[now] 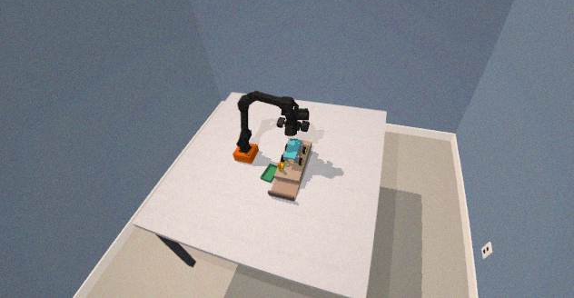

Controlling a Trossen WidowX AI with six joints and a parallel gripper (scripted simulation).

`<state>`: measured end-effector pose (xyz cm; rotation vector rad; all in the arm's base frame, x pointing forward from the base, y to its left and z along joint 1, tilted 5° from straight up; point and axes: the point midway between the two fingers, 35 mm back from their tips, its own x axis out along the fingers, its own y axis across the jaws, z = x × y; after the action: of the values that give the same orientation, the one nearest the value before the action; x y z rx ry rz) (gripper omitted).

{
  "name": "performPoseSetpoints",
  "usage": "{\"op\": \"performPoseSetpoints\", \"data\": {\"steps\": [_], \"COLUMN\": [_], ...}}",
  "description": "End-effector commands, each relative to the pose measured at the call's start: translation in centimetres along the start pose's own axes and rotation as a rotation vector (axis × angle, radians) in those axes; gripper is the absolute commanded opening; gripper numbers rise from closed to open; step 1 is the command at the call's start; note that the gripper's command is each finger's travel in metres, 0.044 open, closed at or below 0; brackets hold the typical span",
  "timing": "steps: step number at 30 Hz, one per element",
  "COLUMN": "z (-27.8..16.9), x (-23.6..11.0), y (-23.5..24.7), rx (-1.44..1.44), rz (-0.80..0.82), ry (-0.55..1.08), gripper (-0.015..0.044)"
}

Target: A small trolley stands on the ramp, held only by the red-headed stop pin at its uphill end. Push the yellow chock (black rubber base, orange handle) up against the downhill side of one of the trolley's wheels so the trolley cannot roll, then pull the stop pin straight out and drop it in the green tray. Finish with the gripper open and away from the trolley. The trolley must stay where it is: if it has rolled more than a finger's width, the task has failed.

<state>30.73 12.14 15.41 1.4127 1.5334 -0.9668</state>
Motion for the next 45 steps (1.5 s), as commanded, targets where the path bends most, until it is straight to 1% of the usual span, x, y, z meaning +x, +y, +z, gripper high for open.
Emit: {"op": "performPoseSetpoints", "data": {"steps": [1, 27, 33, 45], "z": [-0.5, -0.5, -0.4, 4.0], "x": [-0.4, 0.1, 0.0, -0.5], "y": [0.2, -7.8, -8.3, -7.8], "rx": [0.000, 0.002, 0.003, 0.003], "rz": [0.011, 0.004, 0.004, 0.004], "ry": [0.004, 0.005, 0.005, 0.000], "gripper": [0.0000, 0.0000, 0.0000, 0.0000]}}
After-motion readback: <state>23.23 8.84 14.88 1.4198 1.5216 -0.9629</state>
